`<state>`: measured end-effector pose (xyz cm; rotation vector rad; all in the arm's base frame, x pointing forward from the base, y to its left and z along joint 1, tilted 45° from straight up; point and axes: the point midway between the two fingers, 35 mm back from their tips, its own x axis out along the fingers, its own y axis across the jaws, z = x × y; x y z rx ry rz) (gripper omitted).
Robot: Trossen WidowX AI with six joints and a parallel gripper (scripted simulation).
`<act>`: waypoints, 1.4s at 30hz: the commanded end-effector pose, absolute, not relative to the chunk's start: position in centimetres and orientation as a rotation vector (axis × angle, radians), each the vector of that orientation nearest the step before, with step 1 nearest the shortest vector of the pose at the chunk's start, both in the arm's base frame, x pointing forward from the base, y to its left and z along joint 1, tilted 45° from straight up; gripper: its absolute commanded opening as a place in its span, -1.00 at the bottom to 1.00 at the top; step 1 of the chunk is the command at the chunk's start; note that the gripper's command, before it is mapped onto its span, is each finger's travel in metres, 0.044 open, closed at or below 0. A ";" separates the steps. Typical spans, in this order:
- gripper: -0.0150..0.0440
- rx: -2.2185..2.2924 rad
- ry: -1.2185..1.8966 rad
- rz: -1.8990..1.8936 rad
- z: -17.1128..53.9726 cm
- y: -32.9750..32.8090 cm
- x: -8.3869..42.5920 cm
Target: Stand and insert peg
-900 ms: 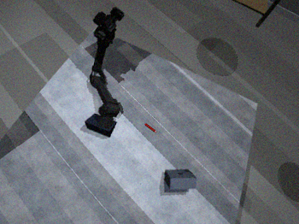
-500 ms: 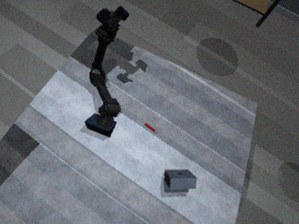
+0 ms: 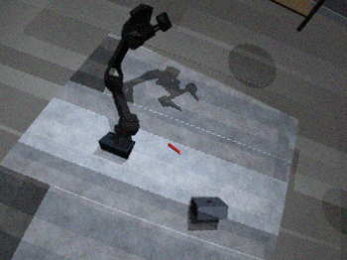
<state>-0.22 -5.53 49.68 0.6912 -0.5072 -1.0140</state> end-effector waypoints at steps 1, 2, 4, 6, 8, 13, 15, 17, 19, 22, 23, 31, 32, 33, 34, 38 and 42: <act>1.00 0.694 -0.360 -0.980 48.5 -7.4 2.8; 1.00 0.695 -0.327 -0.971 48.2 -7.8 3.5; 1.00 0.695 -0.261 -0.952 47.5 -8.6 4.9; 1.00 0.695 -0.192 -0.933 46.7 -9.3 6.3; 1.00 0.695 -0.124 -0.913 45.9 -9.9 7.8; 1.00 0.694 0.042 -0.853 43.7 -11.2 11.2; 1.00 0.694 0.102 -0.821 42.7 -11.6 12.7; 1.00 0.693 0.163 -0.789 41.7 -11.9 14.1; 1.00 0.692 0.222 -0.755 40.7 -12.1 15.6; 1.00 0.689 0.310 -0.703 39.0 -12.2 17.6; 1.00 0.688 0.339 -0.685 38.5 -12.2 18.3; 1.00 0.686 0.585 -0.547 33.3 -11.7 22.4; 1.00 0.686 0.615 -0.528 32.7 -11.6 22.8; 1.00 0.687 0.644 -0.509 32.0 -11.4 23.2; 1.00 0.688 0.673 -0.489 31.4 -11.3 23.6; 1.00 0.693 0.788 -0.408 28.7 -10.5 25.1; 1.00 0.701 0.897 -0.323 26.0 -9.5 26.3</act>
